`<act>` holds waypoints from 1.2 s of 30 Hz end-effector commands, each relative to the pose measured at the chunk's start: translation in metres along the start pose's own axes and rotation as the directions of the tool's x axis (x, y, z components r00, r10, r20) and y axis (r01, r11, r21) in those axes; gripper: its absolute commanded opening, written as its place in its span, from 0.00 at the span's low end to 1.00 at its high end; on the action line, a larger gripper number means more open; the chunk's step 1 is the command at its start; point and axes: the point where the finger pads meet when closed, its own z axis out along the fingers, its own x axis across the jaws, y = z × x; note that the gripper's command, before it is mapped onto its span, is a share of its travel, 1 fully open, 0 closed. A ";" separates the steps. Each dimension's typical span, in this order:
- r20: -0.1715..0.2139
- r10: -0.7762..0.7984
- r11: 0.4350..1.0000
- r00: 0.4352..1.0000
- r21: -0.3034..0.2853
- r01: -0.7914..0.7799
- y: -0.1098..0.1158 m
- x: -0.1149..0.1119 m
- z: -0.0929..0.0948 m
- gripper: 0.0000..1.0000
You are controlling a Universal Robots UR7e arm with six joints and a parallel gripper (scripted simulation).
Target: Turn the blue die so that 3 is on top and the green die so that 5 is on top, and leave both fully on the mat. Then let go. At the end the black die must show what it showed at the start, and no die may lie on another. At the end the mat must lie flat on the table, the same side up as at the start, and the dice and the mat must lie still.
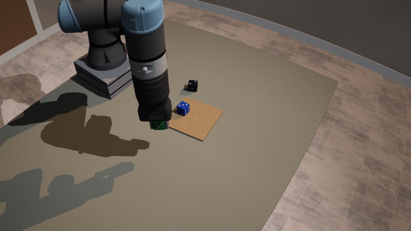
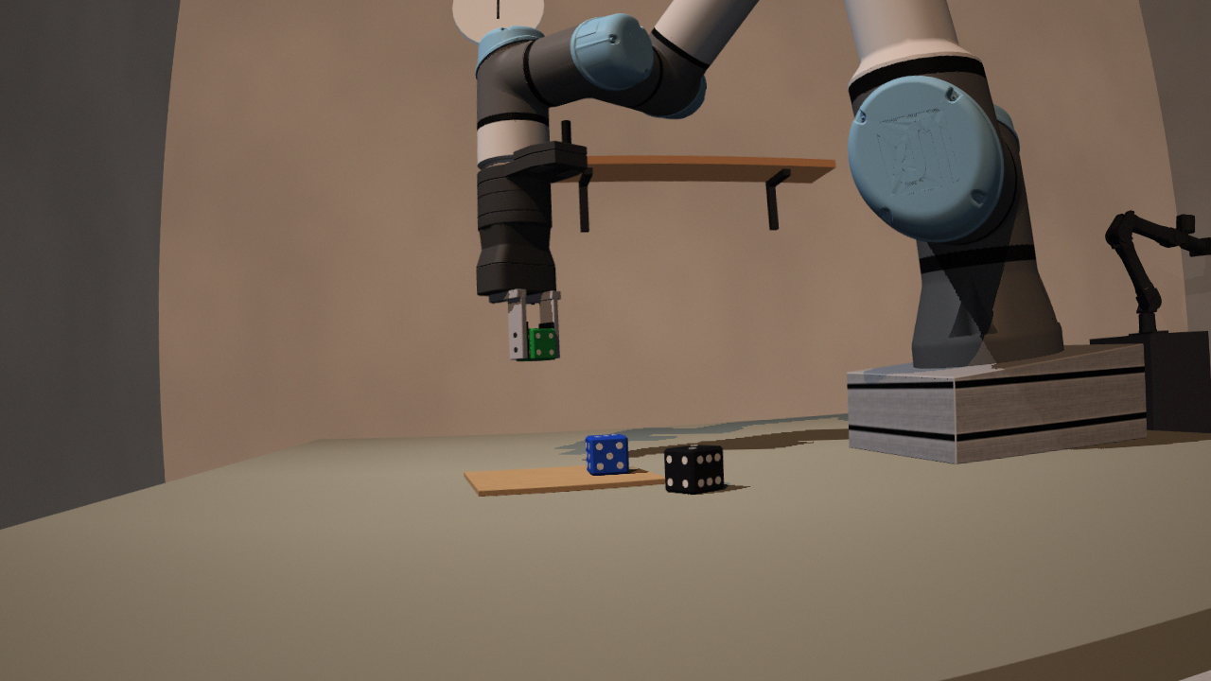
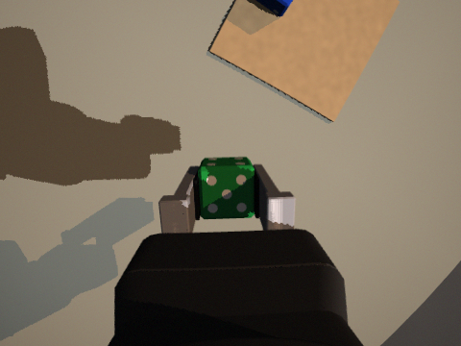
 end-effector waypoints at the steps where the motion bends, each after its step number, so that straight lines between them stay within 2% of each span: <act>1: 0.000 0.005 1.000 1.000 -0.001 -0.005 0.000 0.001 0.000 0.57; 8: 0.000 0.049 0.999 0.999 -0.001 -0.049 -0.007 0.011 -0.001 0.57; 15: 0.000 0.198 0.980 0.980 -0.001 -0.198 -0.029 0.042 -0.002 0.57; 22: 0.000 0.391 0.921 0.921 -0.001 -0.391 -0.062 0.080 -0.003 0.57; 24: 0.000 0.391 0.921 0.921 -0.001 -0.391 -0.062 0.080 -0.003 0.57; 30: -0.001 0.519 0.855 0.855 -0.001 -0.519 -0.086 0.105 -0.004 0.57; 36: -0.001 0.580 0.815 0.815 0.000 -0.580 -0.099 0.116 -0.005 0.57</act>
